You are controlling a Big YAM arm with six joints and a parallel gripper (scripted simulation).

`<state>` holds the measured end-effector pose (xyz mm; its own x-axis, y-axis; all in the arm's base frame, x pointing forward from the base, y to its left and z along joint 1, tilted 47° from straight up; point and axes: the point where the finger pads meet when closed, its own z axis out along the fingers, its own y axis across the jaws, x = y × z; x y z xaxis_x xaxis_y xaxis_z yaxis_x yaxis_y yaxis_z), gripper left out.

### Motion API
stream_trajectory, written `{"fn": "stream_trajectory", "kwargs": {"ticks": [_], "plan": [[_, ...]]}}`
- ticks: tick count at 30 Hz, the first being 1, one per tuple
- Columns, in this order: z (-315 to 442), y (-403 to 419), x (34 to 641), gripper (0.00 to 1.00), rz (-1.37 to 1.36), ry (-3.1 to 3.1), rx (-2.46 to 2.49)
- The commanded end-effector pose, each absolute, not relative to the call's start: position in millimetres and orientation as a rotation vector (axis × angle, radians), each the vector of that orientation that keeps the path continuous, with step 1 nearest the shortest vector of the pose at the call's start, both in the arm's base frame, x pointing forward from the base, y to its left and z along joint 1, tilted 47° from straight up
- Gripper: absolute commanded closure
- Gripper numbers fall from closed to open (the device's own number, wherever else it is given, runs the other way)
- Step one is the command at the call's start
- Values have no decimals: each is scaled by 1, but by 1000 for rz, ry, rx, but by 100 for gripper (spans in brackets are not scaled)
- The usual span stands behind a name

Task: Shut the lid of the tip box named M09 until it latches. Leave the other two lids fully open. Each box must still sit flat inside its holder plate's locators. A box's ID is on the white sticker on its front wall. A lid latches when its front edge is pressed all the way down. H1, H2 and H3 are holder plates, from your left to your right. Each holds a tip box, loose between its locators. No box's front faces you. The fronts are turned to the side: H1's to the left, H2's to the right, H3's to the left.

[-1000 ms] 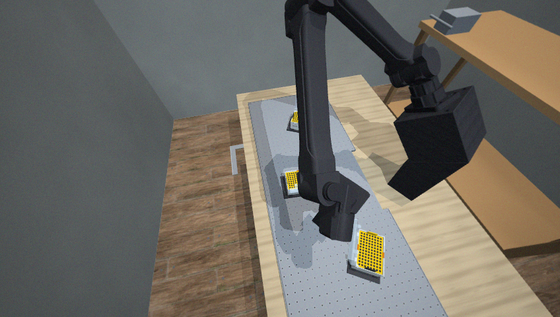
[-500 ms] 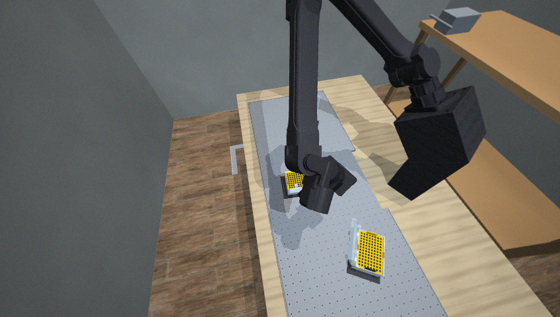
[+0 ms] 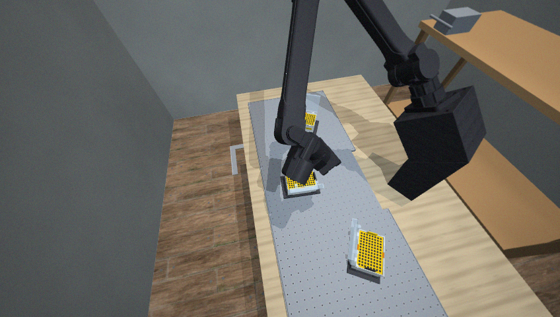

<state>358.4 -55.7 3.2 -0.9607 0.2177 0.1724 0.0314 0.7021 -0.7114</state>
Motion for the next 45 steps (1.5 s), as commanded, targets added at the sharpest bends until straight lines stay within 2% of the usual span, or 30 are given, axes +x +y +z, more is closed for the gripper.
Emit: {"fn": "stream_trajectory", "kwargs": {"ticks": [1, 10, 12, 31, 38, 45], "plan": [[24, -66, 357, 100, 1096, -2676, -167], [20, -57, 359, 100, 1101, -2672, -110], [30, -76, 356, 100, 1066, -2735, -300], [75, -136, 315, 100, 777, -2878, -1032], [89, -151, 308, 100, 782, -2889, -1002], [72, -158, 310, 100, 783, -2866, -983]]}}
